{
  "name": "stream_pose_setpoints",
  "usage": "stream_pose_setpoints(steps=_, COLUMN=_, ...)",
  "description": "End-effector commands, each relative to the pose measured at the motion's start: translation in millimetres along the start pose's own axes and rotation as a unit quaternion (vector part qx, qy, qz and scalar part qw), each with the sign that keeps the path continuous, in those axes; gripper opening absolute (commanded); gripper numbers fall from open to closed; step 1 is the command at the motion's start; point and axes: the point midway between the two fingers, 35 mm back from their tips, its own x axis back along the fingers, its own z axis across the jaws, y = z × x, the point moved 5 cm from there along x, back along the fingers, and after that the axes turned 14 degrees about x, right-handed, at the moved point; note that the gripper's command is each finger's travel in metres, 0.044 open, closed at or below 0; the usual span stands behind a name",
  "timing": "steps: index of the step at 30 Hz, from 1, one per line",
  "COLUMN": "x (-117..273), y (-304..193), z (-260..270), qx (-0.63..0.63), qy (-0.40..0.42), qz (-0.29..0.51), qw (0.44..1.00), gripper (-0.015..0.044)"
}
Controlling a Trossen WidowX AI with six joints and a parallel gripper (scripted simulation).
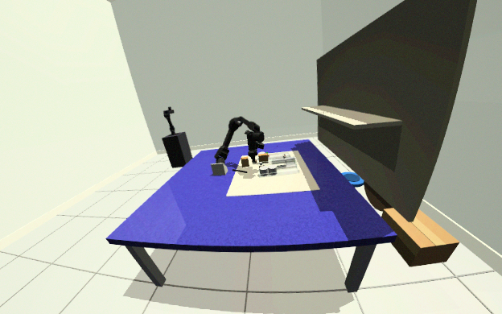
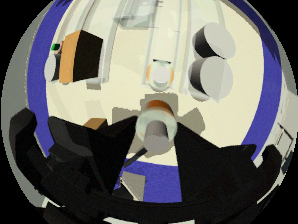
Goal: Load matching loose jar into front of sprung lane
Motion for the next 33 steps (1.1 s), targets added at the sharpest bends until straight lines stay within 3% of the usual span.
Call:
stream_pose_setpoints(steps=1, x=-6.0, y=3.0, z=1.2, qx=0.001, qy=0.001, qz=-0.004, qw=1.000, gripper=0.0000)
stream_pose_setpoints(steps=10, x=-29.2, y=2.9, z=1.5, qx=0.001, qy=0.001, qz=-0.004, qw=1.000, gripper=0.0000)
stream_pose_setpoints(steps=33, x=-29.9, y=9.6, z=-0.4, qx=0.001, qy=0.001, qz=-0.004, qw=1.000, gripper=0.0000)
